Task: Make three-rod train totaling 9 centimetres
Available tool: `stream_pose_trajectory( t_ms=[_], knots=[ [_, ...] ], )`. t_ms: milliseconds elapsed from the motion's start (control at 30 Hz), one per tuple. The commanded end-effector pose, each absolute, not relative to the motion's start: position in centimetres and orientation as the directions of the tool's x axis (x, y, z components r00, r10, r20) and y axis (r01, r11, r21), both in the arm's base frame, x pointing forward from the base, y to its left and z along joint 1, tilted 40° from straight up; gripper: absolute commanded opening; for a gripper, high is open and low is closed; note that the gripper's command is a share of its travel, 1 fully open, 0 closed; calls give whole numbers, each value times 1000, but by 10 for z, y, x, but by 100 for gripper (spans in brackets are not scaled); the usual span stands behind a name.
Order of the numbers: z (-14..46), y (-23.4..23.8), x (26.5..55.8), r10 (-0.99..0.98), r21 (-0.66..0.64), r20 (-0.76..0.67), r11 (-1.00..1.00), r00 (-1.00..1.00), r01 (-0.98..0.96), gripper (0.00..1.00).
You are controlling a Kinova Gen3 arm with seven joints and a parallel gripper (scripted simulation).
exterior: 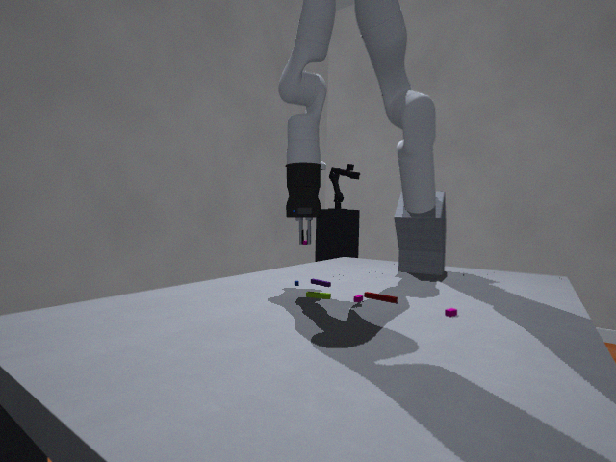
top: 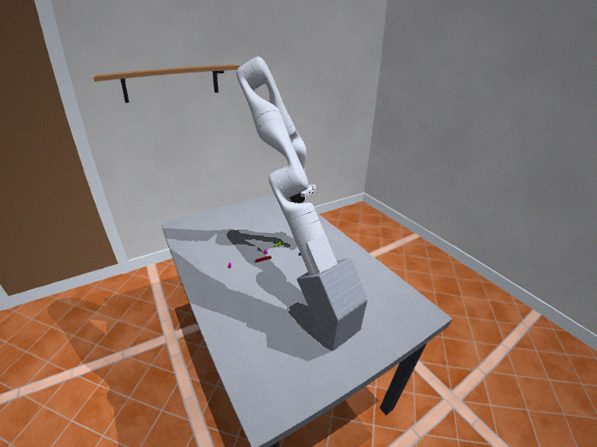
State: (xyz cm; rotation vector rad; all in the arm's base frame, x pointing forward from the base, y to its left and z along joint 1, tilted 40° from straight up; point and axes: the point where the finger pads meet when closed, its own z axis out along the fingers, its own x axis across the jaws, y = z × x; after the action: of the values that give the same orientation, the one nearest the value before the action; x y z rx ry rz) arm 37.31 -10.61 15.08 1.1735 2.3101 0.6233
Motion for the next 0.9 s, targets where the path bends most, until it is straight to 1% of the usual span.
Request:
stream_pose_trajectory(
  t_ms=[0, 100, 333, 867],
  knots=[
    [150, -115, 374, 768, 572, -285, 617, -574, 541, 24],
    [151, -119, 376, 724, 549, -325, 668, -608, 502, 24],
    [151, -123, 377, 682, 527, -359, 712, -638, 465, 24],
    [151, -124, 377, 671, 521, -367, 722, -644, 455, 24]
  ],
)
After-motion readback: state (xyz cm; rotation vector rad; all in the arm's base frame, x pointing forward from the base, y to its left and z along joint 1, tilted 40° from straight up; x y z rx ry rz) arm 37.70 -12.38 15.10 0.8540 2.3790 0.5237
